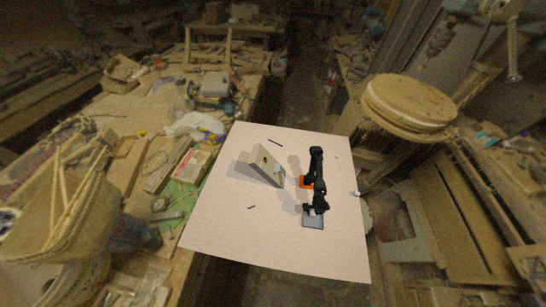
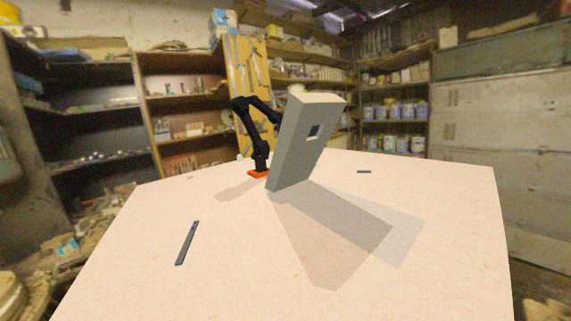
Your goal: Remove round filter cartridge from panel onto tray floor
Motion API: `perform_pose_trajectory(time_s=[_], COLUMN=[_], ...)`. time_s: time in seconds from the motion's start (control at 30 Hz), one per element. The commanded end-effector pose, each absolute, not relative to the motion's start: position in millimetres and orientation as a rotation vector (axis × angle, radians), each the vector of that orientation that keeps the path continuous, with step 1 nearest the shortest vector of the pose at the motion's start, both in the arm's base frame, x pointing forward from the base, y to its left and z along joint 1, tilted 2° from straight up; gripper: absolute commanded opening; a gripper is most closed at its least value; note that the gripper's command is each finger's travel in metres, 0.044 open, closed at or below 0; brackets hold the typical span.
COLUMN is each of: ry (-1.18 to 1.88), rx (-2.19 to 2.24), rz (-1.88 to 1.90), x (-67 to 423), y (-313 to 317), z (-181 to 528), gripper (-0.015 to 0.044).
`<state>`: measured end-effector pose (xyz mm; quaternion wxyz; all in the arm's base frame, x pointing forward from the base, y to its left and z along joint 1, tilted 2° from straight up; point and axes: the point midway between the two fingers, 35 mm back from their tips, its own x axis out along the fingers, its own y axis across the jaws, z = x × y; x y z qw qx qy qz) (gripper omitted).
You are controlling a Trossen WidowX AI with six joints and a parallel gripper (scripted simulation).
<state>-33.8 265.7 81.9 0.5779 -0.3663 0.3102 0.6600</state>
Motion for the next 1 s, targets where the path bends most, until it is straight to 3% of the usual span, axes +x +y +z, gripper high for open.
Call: perform_pose_trajectory(time_s=[0.0,0.17,0.97], ry=[0.721,0.722,0.714], rx=[-0.851,-0.852,-0.848], rz=[1.546,1.546,1.553], x=[-34,-34,-35], y=[268,263,267], z=[102,152,141], gripper=[0.0440,0.0440,0.0440])
